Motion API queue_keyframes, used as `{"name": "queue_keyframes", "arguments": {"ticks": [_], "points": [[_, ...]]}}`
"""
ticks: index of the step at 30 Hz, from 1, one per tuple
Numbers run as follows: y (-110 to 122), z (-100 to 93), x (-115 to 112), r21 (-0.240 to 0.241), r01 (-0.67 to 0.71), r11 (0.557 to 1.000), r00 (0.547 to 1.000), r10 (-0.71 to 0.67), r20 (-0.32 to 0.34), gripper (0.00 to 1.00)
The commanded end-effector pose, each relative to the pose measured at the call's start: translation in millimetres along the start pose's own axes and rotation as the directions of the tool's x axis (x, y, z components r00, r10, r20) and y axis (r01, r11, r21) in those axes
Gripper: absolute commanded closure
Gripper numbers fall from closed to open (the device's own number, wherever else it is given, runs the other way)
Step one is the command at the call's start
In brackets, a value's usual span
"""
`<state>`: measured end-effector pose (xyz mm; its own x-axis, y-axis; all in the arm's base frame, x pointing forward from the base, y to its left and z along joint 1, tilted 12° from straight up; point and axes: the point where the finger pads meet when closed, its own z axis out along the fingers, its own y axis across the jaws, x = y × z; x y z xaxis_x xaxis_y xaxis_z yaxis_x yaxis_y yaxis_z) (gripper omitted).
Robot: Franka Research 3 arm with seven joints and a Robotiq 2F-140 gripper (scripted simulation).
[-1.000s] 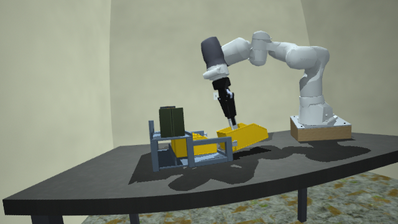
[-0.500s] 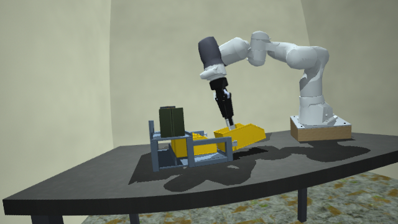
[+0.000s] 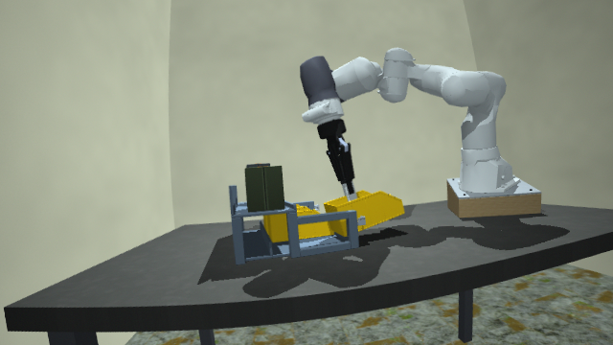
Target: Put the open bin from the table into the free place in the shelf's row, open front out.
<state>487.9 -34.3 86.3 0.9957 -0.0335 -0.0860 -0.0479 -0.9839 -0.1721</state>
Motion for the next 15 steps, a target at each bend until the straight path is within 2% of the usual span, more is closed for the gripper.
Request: {"name": "queue_keyframes", "arguments": {"ticks": [1,15], "points": [[-1,-0.1,3,0.002,0.008,1.000,1.000,-0.008,0.006,1.00],[-1,-3.2,17,0.003,0.008,1.000,1.000,-0.008,0.006,1.00]]}}
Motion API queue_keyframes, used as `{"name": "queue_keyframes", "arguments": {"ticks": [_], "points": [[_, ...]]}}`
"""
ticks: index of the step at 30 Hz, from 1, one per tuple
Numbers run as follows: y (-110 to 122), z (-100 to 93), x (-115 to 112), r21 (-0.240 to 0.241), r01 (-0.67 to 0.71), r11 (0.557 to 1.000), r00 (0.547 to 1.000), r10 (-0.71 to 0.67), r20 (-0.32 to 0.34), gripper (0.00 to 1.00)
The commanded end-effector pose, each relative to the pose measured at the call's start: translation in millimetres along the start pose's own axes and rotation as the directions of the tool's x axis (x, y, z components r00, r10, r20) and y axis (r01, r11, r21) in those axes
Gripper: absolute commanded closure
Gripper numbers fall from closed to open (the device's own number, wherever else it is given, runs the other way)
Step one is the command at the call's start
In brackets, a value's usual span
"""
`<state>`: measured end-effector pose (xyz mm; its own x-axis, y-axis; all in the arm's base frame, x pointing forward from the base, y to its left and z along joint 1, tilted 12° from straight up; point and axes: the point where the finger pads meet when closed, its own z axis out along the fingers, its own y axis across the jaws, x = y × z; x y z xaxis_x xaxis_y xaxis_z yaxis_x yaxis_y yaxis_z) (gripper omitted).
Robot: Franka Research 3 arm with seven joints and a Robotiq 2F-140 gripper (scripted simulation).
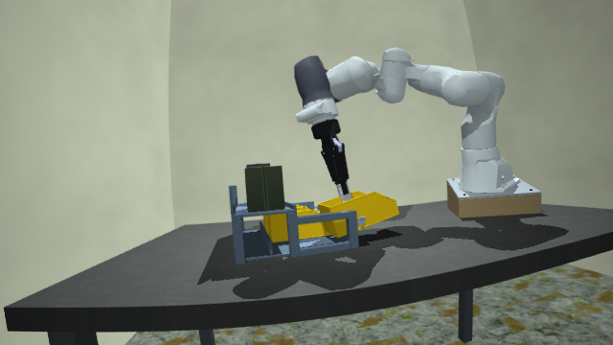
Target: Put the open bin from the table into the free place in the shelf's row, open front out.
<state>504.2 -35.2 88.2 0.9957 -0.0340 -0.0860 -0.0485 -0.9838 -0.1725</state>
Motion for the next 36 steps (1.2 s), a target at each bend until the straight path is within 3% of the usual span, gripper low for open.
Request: {"name": "queue_keyframes", "arguments": {"ticks": [1,36], "points": [[-1,-0.1,2,0.002,0.008,1.000,1.000,-0.008,0.006,1.00],[-1,-5.9,31,0.002,0.008,1.000,1.000,-0.008,0.006,1.00]]}}
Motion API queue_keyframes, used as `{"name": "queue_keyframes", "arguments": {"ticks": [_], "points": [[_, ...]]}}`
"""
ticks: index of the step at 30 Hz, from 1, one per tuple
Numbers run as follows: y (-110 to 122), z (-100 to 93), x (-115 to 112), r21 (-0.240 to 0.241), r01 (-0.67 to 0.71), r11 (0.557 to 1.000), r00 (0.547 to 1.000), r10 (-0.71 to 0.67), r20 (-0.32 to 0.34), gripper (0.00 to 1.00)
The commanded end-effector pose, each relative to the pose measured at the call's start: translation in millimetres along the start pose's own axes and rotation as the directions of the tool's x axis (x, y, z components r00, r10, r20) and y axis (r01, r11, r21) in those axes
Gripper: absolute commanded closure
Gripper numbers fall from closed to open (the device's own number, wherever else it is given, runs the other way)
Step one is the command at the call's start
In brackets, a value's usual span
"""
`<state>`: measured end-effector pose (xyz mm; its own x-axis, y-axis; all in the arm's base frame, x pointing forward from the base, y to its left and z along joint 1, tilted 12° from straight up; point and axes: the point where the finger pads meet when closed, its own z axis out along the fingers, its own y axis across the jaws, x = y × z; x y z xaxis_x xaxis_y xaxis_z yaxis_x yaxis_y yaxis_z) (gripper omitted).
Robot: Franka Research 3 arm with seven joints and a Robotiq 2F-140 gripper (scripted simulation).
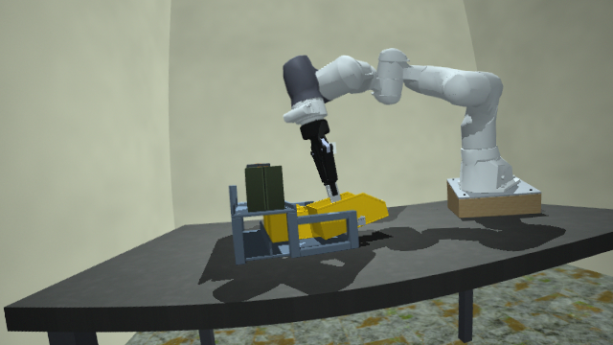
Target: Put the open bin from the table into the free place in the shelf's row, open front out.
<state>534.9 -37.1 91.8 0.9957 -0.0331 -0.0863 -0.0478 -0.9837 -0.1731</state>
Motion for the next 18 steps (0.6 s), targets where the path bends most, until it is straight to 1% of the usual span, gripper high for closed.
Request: {"name": "queue_keyframes", "arguments": {"ticks": [1,18], "points": [[-0.7,0.3,0.8,0.002,0.007,1.000,1.000,-0.007,0.006,1.00],[-0.7,-0.8,6.1,0.002,0.007,1.000,1.000,-0.007,0.006,1.00]]}}
